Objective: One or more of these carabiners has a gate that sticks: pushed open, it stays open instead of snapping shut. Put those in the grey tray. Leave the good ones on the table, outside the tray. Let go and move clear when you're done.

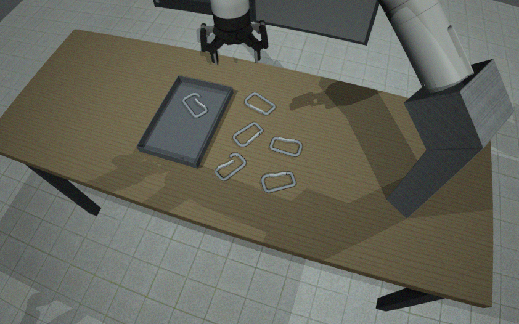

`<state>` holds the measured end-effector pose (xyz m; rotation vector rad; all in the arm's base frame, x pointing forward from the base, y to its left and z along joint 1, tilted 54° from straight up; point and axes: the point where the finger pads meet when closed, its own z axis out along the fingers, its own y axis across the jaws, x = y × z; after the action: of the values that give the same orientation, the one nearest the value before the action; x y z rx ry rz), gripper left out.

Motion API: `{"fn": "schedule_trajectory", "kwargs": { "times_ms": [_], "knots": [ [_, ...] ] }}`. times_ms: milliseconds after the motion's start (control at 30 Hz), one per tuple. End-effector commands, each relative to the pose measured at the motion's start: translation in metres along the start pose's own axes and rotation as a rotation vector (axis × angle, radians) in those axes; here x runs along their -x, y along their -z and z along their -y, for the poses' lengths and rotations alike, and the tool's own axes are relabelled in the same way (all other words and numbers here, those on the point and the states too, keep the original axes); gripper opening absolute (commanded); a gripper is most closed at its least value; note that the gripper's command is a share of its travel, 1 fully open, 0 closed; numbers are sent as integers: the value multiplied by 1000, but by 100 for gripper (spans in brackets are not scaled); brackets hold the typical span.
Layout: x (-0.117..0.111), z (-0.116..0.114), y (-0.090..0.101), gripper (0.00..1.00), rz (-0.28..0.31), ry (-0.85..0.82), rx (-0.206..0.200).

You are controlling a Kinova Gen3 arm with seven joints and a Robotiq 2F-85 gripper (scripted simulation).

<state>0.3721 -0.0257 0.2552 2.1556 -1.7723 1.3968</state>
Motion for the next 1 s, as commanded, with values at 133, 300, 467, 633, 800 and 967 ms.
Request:
{"fn": "schedule_trajectory", "kwargs": {
  "times_ms": [133, 300, 467, 633, 800, 967],
  "knots": [
    [-1, -3, 0, 100, -9, -197, 11],
    [-1, -3, 0, 100, -9, -197, 11],
    [-1, -3, 0, 100, -6, -501, 2],
    [-1, -3, 0, 100, -6, -550, 1],
    [-1, -3, 0, 100, -6, -550, 1],
    [-1, -4, 0, 100, -7, -831, -7]
  ]
}}
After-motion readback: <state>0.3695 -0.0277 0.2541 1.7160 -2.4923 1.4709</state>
